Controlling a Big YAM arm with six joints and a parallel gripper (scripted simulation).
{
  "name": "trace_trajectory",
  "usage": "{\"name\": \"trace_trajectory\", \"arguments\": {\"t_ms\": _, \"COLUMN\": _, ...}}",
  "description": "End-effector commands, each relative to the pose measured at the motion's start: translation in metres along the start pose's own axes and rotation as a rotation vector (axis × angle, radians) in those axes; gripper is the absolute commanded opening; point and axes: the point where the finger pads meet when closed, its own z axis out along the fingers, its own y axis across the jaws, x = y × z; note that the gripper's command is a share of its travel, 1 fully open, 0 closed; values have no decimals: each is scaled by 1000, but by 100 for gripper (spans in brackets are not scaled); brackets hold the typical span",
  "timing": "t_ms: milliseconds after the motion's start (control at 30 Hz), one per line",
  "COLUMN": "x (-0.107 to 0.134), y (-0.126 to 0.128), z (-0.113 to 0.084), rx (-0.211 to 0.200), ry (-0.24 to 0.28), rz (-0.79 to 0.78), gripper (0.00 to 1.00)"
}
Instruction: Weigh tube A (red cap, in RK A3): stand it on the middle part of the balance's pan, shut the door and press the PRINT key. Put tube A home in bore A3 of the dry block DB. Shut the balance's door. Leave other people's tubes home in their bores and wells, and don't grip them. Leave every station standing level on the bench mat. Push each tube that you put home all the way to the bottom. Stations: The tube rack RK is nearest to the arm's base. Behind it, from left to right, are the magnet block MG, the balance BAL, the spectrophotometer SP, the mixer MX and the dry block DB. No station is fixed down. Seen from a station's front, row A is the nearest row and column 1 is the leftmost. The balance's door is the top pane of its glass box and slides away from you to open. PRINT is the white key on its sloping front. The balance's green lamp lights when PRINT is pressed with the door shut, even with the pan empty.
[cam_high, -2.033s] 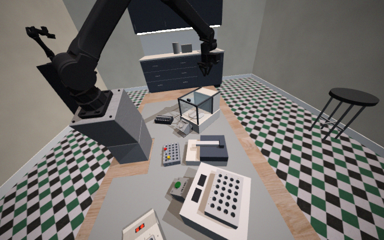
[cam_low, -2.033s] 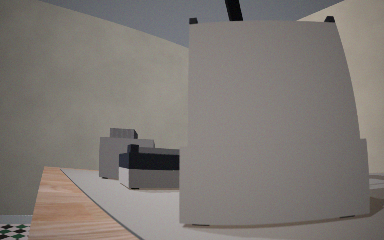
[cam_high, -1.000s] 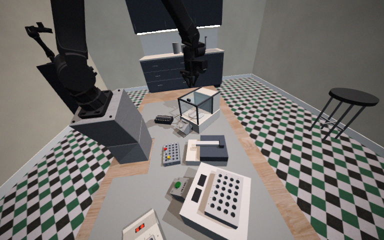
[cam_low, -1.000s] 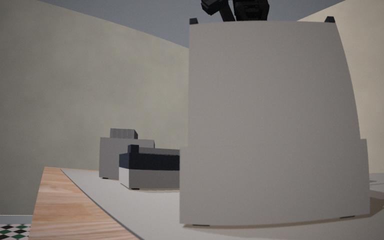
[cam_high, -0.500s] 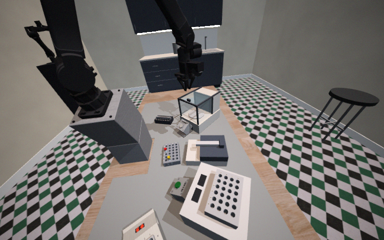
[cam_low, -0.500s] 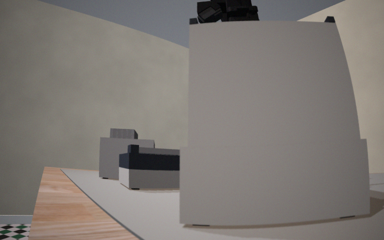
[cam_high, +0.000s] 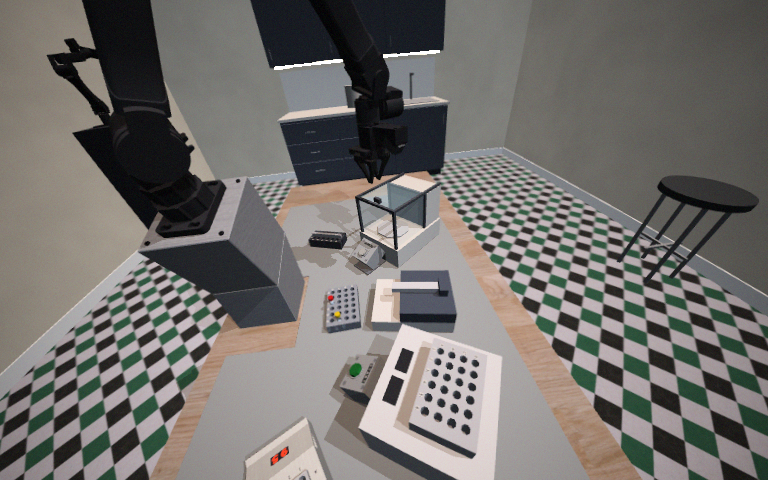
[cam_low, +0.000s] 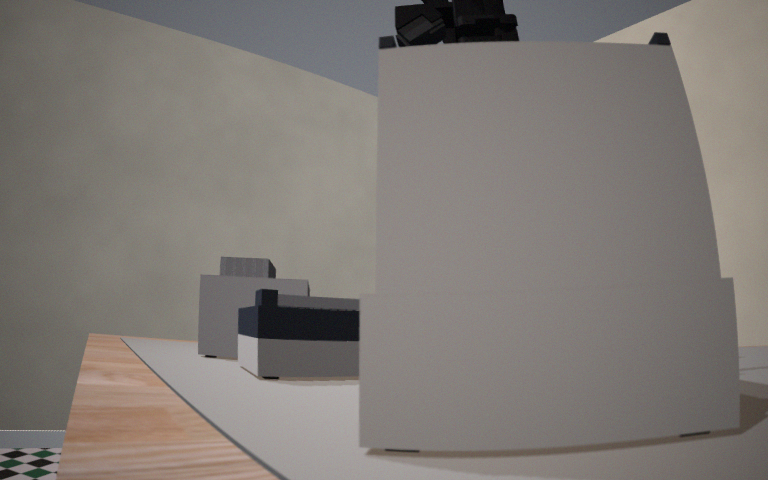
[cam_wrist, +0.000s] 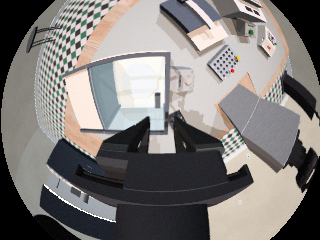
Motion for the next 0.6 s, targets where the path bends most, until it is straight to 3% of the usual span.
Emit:
{"name": "trace_trajectory", "arguments": {"t_ms": 0, "x": 5, "y": 29, "z": -8, "rx": -50, "ry": -6, "rz": -4, "gripper": 30}}
{"name": "trace_trajectory", "arguments": {"t_ms": 567, "x": 6, "y": 32, "z": -9, "rx": -55, "ry": -6, "rz": 3, "gripper": 30}}
